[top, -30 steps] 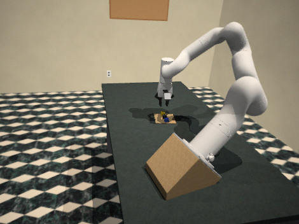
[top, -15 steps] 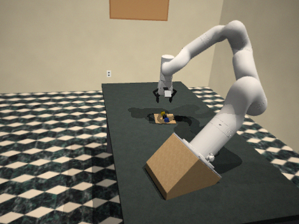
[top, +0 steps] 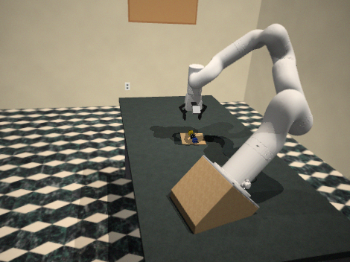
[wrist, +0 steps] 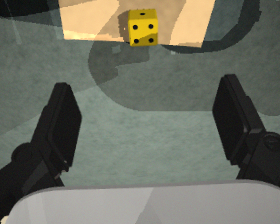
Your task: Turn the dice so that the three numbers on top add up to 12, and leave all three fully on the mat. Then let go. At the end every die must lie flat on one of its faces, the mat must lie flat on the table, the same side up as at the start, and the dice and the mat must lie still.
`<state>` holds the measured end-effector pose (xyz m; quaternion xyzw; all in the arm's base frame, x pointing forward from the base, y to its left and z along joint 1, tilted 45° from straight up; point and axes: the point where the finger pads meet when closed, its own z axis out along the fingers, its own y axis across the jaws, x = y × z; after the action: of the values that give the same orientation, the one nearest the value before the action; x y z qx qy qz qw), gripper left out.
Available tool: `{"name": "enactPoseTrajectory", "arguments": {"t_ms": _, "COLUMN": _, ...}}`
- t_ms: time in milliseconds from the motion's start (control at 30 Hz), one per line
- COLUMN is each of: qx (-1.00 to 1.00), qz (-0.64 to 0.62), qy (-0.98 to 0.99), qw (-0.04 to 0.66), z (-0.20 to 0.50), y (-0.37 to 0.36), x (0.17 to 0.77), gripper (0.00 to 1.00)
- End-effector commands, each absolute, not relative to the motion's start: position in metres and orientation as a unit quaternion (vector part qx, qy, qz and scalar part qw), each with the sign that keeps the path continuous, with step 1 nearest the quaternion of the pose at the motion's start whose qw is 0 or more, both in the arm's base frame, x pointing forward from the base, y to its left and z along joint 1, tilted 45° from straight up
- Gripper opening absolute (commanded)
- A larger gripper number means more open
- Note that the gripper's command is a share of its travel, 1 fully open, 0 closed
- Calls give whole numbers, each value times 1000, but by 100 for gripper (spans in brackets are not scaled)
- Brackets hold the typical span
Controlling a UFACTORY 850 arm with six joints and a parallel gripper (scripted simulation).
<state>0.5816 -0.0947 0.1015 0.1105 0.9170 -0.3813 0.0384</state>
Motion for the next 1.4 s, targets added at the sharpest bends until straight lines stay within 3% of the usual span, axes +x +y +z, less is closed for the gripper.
{"name": "enactPoseTrajectory", "arguments": {"t_ms": 0, "qx": 110, "qz": -381, "qy": 917, "qw": 39, "z": 103, "y": -93, "x": 582, "gripper": 100}}
{"name": "enactPoseTrajectory", "arguments": {"t_ms": 767, "qx": 110, "qz": -381, "qy": 917, "qw": 39, "z": 158, "y": -38, "x": 583, "gripper": 100}}
{"name": "enactPoseTrajectory", "arguments": {"t_ms": 1367, "qx": 110, "qz": -381, "qy": 917, "qw": 39, "z": 161, "y": -36, "x": 583, "gripper": 100}}
